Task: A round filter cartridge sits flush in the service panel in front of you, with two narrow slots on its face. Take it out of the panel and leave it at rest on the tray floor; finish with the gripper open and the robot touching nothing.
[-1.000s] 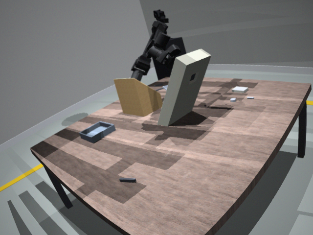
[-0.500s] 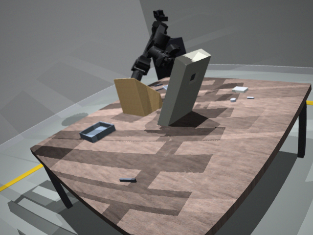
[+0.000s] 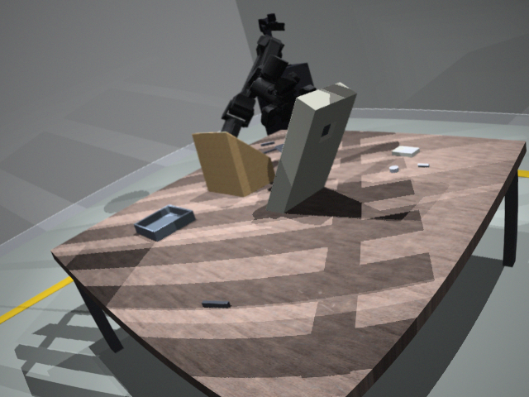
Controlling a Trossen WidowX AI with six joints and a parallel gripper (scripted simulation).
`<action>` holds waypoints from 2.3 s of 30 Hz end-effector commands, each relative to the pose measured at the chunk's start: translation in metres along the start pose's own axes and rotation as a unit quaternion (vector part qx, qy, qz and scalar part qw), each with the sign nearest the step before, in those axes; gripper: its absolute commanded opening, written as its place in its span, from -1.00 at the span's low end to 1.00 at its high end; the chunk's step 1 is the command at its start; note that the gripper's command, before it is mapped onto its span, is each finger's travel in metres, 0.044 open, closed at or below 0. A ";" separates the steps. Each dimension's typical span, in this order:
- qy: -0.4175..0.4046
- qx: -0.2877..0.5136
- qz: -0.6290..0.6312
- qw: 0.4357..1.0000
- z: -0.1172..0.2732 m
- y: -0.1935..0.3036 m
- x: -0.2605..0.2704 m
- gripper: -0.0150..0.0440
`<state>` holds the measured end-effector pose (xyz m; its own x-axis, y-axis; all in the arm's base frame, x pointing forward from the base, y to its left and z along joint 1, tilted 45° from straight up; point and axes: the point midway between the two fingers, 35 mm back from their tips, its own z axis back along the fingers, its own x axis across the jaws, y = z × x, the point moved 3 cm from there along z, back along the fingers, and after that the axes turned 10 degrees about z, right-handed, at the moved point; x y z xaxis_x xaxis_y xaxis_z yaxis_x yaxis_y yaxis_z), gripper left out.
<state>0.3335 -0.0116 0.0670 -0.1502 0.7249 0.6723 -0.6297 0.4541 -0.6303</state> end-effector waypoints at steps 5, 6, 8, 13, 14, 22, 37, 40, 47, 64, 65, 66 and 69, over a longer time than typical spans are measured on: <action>0.001 0.002 -0.135 0.991 -0.006 -0.001 0.001 -0.49; 0.001 0.002 -0.152 0.988 -0.006 -0.001 0.001 -0.49; 0.002 0.001 -0.187 0.982 -0.006 -0.001 0.001 -0.49; 0.002 0.001 -0.272 0.962 -0.005 -0.001 0.001 -0.49; 0.002 0.001 -0.288 0.957 -0.005 -0.001 0.001 -0.49; 0.002 0.001 -0.419 0.908 -0.005 -0.001 0.001 -0.49; 0.006 0.002 -0.496 0.868 0.010 -0.003 -0.001 -0.49; 0.008 0.003 -0.492 0.870 0.023 -0.004 -0.002 -0.49; 0.007 0.003 -0.484 0.875 0.054 -0.003 -0.002 -0.49; 0.005 0.002 -0.480 0.877 0.065 0.029 -0.002 -0.49; 0.005 0.002 -0.480 0.877 0.065 0.032 -0.002 -0.49; 0.005 0.002 -0.480 0.877 0.064 0.036 -0.002 -0.49; 0.005 0.002 -0.481 0.877 0.063 0.047 -0.001 -0.49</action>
<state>0.2626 -0.0287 0.0690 0.4522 0.0173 0.8917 -0.4727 0.8525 0.2232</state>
